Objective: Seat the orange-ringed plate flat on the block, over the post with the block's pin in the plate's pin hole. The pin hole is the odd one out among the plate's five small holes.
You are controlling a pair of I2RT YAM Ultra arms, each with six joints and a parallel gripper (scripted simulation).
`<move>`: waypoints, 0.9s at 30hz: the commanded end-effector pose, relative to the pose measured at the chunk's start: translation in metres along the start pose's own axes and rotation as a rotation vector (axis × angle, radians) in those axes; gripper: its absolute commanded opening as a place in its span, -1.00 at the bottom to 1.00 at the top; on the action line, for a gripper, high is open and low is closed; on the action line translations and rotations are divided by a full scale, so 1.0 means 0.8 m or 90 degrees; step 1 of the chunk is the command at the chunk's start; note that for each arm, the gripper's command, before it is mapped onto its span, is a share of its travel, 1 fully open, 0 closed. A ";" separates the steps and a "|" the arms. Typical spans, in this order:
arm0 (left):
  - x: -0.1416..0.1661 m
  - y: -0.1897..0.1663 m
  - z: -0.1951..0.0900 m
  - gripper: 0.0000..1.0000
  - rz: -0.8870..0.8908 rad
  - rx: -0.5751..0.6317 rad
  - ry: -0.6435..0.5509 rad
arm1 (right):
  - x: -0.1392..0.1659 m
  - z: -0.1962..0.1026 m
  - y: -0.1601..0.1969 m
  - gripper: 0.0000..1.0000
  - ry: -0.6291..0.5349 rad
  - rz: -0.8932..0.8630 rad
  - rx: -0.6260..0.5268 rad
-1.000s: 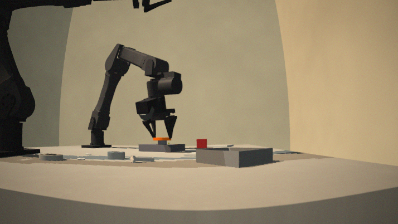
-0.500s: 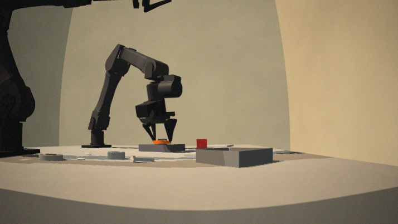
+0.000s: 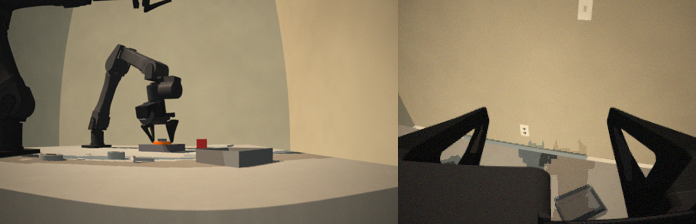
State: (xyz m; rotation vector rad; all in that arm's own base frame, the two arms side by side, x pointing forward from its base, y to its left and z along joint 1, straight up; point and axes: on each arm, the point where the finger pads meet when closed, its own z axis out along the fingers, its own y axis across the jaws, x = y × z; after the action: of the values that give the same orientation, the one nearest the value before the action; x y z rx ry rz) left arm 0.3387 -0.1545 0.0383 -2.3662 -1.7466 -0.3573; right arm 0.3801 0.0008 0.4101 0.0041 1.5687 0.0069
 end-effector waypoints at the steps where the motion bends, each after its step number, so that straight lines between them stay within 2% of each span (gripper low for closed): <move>1: 0.003 0.004 -0.015 0.57 -0.005 -0.015 -0.004 | -0.043 -0.009 0.006 1.00 -0.052 -0.006 -0.009; 11: 0.003 0.004 -0.015 0.57 -0.005 -0.015 -0.004 | -0.043 -0.009 0.006 1.00 -0.052 -0.006 -0.009; 13: 0.007 0.011 -0.030 0.57 -0.009 -0.027 -0.008 | -0.043 -0.009 0.006 1.00 -0.052 -0.006 -0.009; 22: 0.005 0.010 -0.024 0.57 -0.007 -0.018 -0.005 | -0.043 -0.009 0.006 1.00 -0.052 -0.006 -0.009; 23: 0.014 0.003 -0.045 0.57 -0.006 -0.016 -0.004 | -0.043 -0.009 0.006 1.00 -0.052 -0.006 -0.009; 27: 0.020 0.001 -0.063 0.57 -0.005 -0.011 -0.003 | -0.043 -0.009 0.006 1.00 -0.052 -0.006 -0.009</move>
State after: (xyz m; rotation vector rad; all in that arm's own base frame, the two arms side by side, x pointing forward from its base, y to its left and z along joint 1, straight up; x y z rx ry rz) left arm 0.3366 -0.1532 0.0600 -2.3598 -1.7387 -0.3502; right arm 0.3801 0.0008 0.4101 0.0041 1.5687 0.0069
